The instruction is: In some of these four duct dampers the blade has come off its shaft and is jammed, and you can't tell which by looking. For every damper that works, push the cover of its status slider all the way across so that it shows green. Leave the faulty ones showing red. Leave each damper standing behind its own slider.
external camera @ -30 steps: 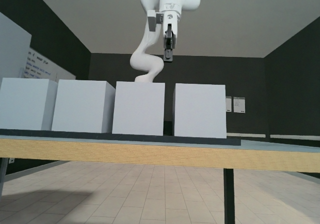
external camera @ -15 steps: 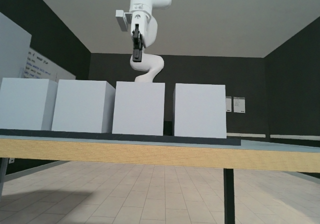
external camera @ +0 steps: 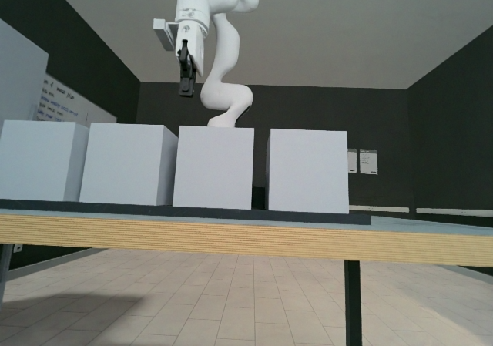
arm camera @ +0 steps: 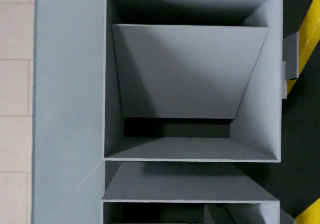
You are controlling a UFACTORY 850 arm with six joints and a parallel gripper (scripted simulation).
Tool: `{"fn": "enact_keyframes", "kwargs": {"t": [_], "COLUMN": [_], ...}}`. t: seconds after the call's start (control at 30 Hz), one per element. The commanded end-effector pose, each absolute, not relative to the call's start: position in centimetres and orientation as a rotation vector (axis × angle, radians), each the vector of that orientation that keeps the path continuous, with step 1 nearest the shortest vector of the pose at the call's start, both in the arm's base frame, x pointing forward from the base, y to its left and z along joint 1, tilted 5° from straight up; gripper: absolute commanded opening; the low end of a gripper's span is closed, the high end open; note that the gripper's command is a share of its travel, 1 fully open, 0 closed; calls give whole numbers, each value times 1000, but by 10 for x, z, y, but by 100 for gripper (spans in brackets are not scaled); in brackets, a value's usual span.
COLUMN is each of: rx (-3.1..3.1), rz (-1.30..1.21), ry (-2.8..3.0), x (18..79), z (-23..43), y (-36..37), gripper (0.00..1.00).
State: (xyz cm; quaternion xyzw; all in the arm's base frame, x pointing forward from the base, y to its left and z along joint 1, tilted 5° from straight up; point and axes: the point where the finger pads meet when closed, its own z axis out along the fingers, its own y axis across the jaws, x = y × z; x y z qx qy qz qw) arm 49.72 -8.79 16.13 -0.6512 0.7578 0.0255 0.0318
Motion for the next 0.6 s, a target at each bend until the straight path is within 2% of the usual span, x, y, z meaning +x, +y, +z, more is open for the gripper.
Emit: {"fn": "enact_keyframes", "kwargs": {"t": [0.0, 0.57], "rx": [-2004, -2004], "rz": [77, 77], "ry": [2332, 2332], "x": [498, 498], "z": [161, 153], "y": [-89, -89], "gripper": [0, 0]}}
